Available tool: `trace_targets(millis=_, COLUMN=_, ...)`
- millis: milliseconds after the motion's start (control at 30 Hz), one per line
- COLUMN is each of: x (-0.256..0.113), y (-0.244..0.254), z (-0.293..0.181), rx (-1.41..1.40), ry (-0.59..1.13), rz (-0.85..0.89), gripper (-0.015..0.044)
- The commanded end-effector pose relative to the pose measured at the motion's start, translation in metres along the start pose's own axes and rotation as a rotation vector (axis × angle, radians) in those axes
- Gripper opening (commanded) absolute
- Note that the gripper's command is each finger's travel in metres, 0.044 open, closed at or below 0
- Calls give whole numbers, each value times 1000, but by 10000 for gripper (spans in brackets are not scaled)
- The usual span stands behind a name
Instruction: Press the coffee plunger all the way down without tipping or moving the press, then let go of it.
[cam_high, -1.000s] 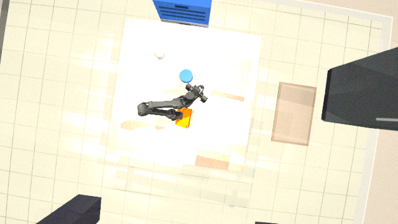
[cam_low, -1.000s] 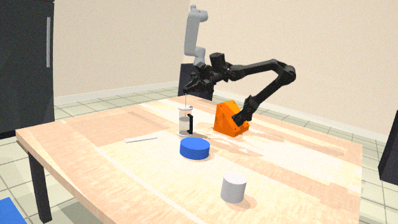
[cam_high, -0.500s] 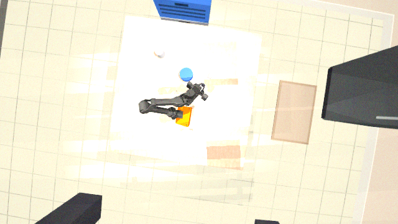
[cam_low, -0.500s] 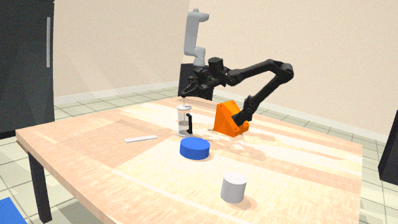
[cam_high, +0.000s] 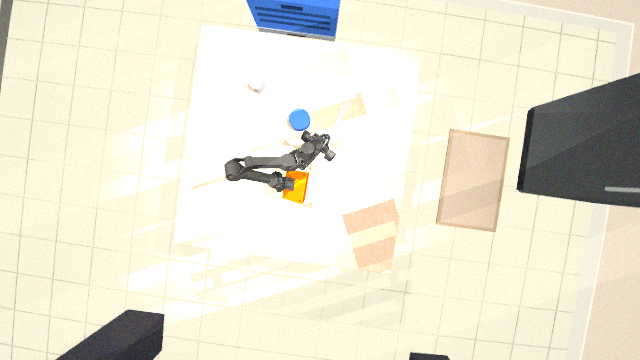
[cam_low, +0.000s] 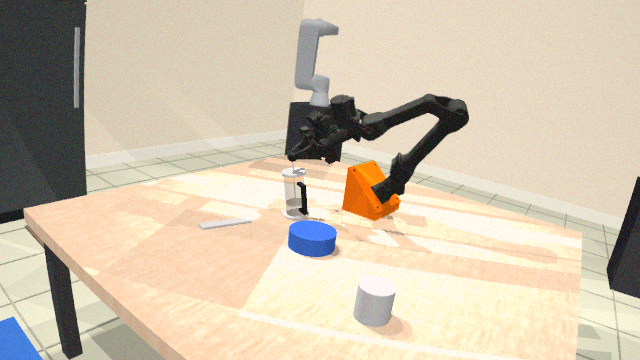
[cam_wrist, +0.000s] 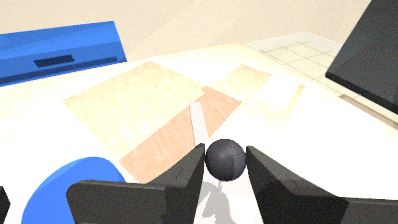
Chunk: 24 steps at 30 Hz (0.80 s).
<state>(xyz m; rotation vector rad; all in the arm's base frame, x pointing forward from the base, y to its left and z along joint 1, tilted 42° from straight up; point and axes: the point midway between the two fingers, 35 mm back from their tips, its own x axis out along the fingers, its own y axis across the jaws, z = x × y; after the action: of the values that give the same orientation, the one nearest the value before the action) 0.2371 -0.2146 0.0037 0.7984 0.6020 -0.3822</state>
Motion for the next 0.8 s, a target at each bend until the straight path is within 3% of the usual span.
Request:
trace_targets(millis=0, x=6, y=1, z=-17, rx=37, ry=53, rz=11, gripper=117)
trace_targets(millis=767, x=8, y=-2, z=-14, rx=36, ry=53, rz=11, gripper=117)
